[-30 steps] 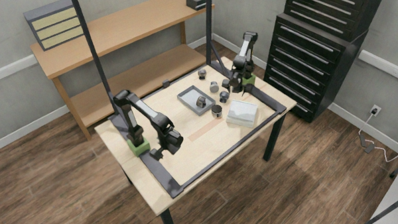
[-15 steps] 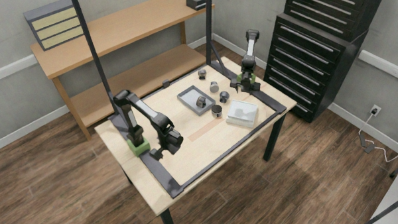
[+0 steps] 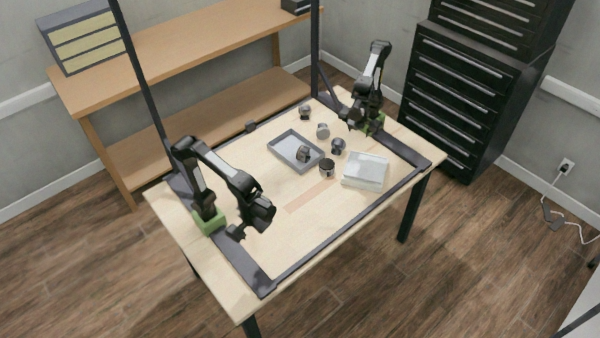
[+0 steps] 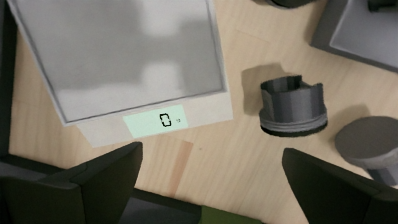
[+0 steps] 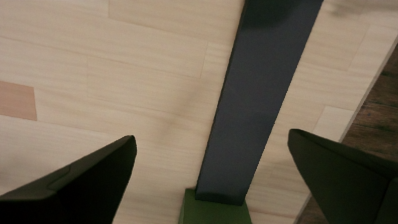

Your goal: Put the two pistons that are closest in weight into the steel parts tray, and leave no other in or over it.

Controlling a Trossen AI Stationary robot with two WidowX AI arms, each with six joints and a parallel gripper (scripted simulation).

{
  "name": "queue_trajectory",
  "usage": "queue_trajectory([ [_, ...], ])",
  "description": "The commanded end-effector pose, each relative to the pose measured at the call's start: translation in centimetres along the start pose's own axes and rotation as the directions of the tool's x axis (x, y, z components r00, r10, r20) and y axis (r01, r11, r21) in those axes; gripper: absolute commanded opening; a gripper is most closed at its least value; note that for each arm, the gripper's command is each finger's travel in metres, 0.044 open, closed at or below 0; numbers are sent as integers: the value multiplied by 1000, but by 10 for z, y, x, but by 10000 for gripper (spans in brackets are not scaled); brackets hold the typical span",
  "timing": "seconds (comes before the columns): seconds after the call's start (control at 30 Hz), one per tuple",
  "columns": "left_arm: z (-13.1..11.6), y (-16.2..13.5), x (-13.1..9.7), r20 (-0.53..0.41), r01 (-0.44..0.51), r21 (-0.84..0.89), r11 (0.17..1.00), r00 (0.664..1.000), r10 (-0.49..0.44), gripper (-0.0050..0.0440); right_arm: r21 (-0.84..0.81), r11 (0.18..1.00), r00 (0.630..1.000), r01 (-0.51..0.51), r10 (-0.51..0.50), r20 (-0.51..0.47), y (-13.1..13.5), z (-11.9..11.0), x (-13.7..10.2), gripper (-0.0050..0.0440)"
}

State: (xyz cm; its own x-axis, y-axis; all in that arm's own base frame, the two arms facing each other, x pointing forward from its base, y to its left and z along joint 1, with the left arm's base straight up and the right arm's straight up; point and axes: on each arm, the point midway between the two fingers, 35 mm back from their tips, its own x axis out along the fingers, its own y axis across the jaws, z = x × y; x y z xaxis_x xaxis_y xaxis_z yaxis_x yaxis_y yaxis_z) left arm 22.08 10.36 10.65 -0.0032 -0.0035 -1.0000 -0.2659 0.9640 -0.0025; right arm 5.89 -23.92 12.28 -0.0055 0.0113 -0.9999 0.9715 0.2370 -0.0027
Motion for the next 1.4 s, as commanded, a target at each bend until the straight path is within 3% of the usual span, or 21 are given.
queue_trajectory([
  [0.0, -8, -21, -5, 22, -5, 116, 993, 1000, 2, 378, -6, 1000, 999, -3, 3, 33, 1, 5, -8, 400],
  [0.37, -24, -62, -4, 21, -8, 348, 937, 1000, 1, 378, -6, 1000, 999, -3, 3, 33, 1, 5, -8, 400],
  [0.9, -47, -128, -5, 22, -11, 666, 746, 1000, -6, 378, -6, 1000, 999, -3, 3, 33, 1, 5, -8, 400],
  [1.37, -71, -196, -6, 24, -15, 892, 451, 1000, -14, 378, -6, 1000, 999, -3, 3, 33, 1, 5, -8, 400],
])
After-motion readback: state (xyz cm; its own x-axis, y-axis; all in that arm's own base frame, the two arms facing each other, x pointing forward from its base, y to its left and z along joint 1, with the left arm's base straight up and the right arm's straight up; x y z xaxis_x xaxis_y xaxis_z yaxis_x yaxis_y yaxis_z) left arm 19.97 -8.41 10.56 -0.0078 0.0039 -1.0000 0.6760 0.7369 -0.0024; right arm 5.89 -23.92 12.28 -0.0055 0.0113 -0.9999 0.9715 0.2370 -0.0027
